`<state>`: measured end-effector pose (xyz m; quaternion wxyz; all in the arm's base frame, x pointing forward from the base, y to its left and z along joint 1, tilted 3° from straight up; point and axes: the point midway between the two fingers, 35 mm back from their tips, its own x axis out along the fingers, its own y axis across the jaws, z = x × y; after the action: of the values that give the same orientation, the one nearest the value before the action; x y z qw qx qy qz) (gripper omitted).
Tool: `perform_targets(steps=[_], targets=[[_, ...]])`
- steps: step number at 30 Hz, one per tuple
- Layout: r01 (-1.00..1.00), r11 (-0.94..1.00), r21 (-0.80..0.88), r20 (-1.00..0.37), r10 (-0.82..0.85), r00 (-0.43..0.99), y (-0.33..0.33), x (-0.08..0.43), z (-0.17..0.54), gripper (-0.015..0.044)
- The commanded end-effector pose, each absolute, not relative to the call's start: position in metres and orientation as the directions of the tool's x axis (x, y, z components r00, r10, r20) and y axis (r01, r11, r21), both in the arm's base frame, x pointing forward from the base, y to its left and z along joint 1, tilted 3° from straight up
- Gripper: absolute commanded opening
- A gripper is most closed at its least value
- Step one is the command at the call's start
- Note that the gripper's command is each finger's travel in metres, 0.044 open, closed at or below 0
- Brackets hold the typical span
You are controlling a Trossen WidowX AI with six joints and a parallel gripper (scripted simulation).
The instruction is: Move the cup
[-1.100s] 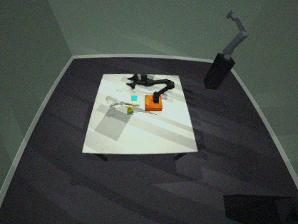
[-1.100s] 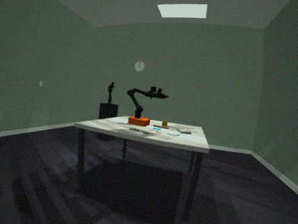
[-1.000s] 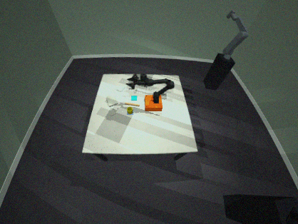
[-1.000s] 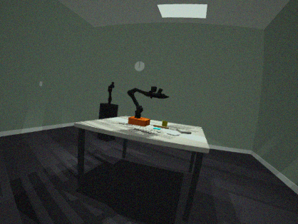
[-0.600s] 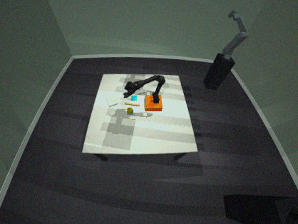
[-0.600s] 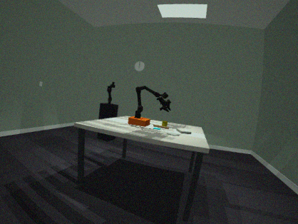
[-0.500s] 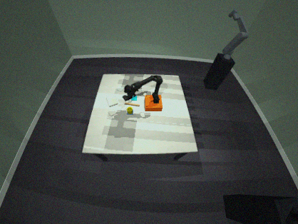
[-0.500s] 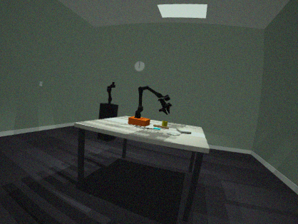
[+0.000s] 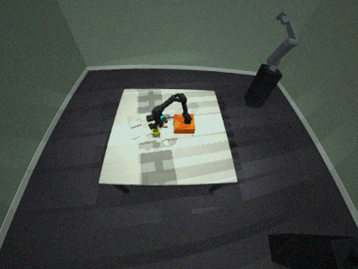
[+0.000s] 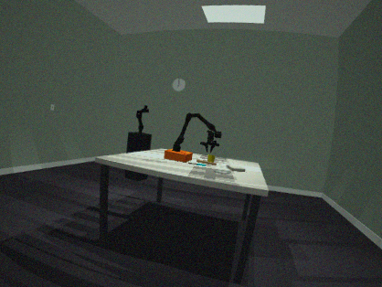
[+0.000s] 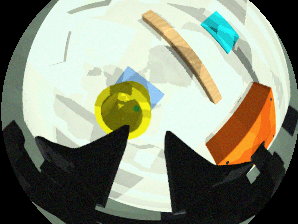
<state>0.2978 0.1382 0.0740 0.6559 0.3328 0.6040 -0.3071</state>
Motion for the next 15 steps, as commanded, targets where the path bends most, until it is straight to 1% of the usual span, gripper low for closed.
perform_targets(steps=[1, 15], targets=[[0.810, 0.583, 0.057, -0.997, -0.009, 0.077, 0.138, 0.298, 0.071, 0.0167], [0.810, 0.583, 0.057, -0.997, -0.009, 0.077, 0.139, 0.302, 0.049, 0.0167]])
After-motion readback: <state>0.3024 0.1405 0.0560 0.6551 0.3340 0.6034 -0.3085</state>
